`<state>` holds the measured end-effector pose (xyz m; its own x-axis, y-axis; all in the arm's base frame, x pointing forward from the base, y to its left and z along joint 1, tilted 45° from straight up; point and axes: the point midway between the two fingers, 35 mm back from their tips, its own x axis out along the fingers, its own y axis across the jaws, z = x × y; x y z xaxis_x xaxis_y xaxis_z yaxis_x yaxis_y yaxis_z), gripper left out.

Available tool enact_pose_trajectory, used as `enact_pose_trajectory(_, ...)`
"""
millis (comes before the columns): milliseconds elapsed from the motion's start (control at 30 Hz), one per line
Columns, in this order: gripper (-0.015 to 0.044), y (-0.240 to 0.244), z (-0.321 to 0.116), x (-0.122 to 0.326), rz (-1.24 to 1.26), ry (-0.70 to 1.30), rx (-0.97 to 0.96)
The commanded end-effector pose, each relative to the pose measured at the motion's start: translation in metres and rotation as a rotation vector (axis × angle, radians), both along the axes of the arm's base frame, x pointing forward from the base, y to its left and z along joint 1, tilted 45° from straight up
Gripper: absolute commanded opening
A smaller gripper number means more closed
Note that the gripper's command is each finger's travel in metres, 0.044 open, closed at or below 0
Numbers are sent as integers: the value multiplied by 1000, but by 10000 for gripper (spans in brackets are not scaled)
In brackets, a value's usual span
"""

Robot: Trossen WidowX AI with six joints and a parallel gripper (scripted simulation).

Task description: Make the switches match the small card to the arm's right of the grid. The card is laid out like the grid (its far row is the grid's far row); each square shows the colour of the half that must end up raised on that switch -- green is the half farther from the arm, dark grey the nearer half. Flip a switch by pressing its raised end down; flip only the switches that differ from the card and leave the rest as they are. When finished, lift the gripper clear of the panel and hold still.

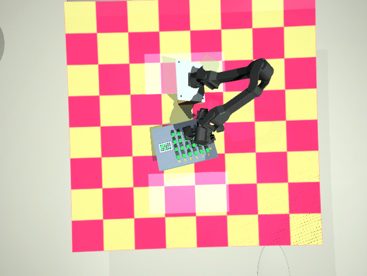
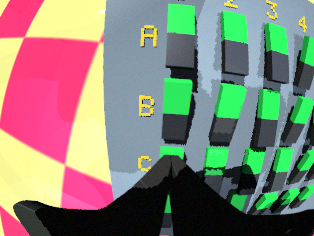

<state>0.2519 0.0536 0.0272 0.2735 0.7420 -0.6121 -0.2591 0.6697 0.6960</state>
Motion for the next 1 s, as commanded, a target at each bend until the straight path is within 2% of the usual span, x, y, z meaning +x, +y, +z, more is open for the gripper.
enact_pose_trajectory(0, 0, 1, -1, 0, -1, 4, -3)
enact_pose_trajectory(367, 0, 0, 0, 0, 0, 1, 0)
enact_pose_trajectory(533, 0, -42, 31, -16, -16, -8, -2)
enact_pose_trajectory(700, 0, -47, 37, -20, -19, -11, 1)
enact_pose_trajectory(967, 0, -84, -25, -58, -19, -10, -4)
